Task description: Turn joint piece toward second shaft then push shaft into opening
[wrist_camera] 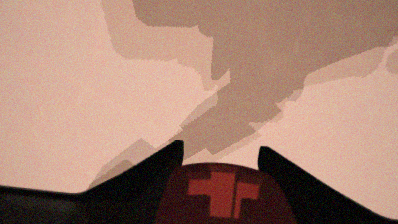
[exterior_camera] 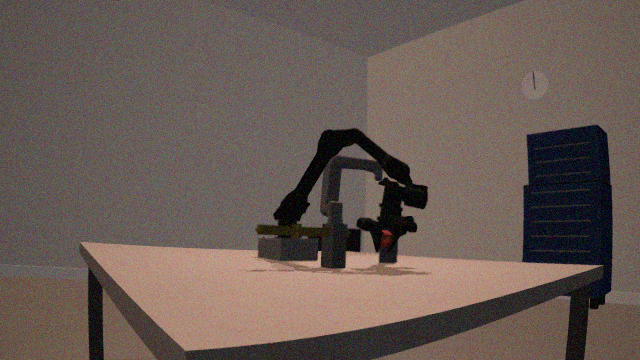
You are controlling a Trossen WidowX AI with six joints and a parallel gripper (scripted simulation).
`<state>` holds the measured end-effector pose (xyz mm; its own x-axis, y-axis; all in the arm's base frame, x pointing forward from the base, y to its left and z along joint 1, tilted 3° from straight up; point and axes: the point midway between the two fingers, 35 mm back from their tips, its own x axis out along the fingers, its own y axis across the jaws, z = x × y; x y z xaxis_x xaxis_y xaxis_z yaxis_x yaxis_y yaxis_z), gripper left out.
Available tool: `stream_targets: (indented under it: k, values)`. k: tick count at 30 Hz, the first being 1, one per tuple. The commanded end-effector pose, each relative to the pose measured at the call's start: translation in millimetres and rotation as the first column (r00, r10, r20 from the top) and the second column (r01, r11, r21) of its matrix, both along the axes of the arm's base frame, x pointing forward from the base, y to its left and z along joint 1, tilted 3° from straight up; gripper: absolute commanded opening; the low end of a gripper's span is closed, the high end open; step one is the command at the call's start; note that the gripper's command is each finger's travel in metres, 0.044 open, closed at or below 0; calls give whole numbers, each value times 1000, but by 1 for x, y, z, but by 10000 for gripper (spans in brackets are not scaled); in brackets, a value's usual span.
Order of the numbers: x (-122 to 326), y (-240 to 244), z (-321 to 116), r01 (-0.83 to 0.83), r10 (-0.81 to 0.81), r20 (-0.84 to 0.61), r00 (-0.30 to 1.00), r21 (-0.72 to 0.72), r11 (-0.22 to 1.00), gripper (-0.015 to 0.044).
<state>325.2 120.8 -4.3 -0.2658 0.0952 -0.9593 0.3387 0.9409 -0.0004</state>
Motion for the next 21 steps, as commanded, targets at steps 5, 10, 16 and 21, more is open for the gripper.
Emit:
stream_targets:
  k: [5, 10, 16, 21]
  values:
    - [-1, 0, -1, 5, -5, -4, 1000, 1, 1000, 182]
    - [0, 0, 0, 0, 0, 0, 1000, 0, 1000, 147]
    - [0, 0, 0, 0, 0, 0, 1000, 0, 1000, 94]
    - [0, 0, 0, 0, 0, 0, 1000, 0, 1000, 0]
